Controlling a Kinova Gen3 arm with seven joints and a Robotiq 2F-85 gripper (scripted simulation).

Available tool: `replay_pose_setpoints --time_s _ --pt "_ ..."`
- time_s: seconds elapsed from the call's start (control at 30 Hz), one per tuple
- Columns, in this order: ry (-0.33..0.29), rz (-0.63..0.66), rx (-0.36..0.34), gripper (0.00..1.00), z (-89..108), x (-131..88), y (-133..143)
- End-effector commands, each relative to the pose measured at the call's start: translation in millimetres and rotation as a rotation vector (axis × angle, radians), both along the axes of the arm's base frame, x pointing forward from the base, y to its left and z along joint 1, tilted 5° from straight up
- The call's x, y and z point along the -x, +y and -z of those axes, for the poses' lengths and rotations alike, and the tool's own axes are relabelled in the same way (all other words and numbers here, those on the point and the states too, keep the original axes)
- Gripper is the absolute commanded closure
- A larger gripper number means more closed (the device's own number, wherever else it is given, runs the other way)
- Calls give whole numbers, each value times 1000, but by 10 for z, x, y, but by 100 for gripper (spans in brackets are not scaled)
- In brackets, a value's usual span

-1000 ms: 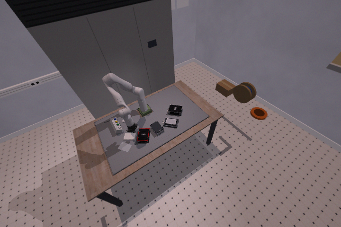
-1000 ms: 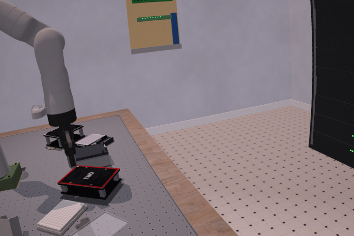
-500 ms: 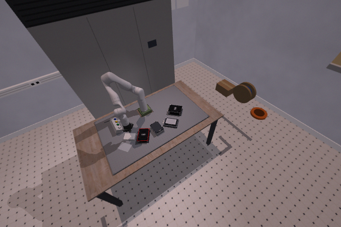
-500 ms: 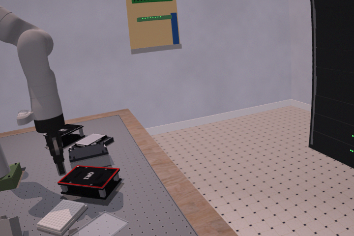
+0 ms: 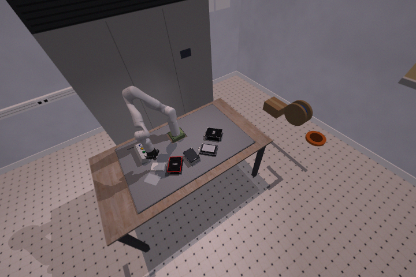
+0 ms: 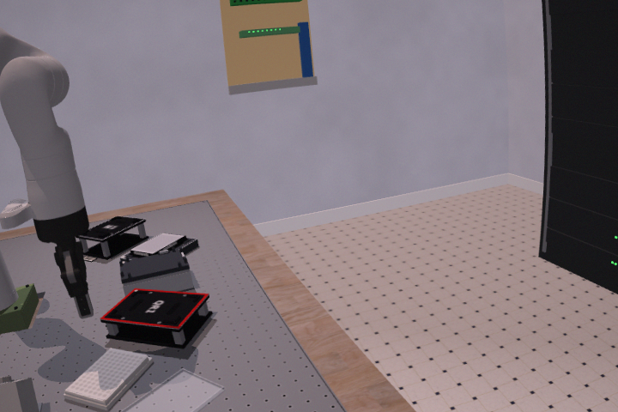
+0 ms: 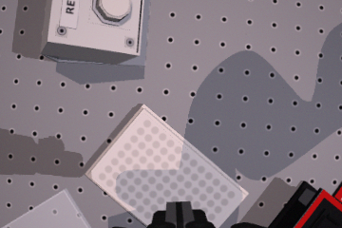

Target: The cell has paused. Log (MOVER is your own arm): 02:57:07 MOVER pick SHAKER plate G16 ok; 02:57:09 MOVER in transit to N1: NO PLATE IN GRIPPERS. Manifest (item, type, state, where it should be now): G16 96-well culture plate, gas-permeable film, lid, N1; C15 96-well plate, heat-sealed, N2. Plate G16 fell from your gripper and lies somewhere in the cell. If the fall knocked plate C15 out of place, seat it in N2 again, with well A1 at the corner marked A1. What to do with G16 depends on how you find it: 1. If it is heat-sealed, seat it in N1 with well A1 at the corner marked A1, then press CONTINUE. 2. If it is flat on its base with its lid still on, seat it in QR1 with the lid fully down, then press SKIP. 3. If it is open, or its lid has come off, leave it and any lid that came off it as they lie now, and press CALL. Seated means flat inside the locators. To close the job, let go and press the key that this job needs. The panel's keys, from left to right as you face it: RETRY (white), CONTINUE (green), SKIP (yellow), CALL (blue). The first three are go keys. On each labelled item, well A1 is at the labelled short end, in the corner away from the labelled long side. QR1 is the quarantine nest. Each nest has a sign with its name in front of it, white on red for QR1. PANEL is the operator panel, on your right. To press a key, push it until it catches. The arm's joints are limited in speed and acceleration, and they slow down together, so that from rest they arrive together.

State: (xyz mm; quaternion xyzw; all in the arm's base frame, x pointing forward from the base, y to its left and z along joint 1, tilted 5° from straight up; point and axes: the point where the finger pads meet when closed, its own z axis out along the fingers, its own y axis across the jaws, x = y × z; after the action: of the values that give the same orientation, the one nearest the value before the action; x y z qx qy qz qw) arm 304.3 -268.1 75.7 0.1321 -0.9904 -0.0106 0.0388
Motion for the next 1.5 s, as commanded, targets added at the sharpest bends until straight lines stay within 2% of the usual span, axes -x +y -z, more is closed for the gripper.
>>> replay_pose_setpoints --time_s 0.0,1.47 --pt "-2 14 4 90 -25 80 -77" --pt "-2 14 4 90 -104 1175 -787"
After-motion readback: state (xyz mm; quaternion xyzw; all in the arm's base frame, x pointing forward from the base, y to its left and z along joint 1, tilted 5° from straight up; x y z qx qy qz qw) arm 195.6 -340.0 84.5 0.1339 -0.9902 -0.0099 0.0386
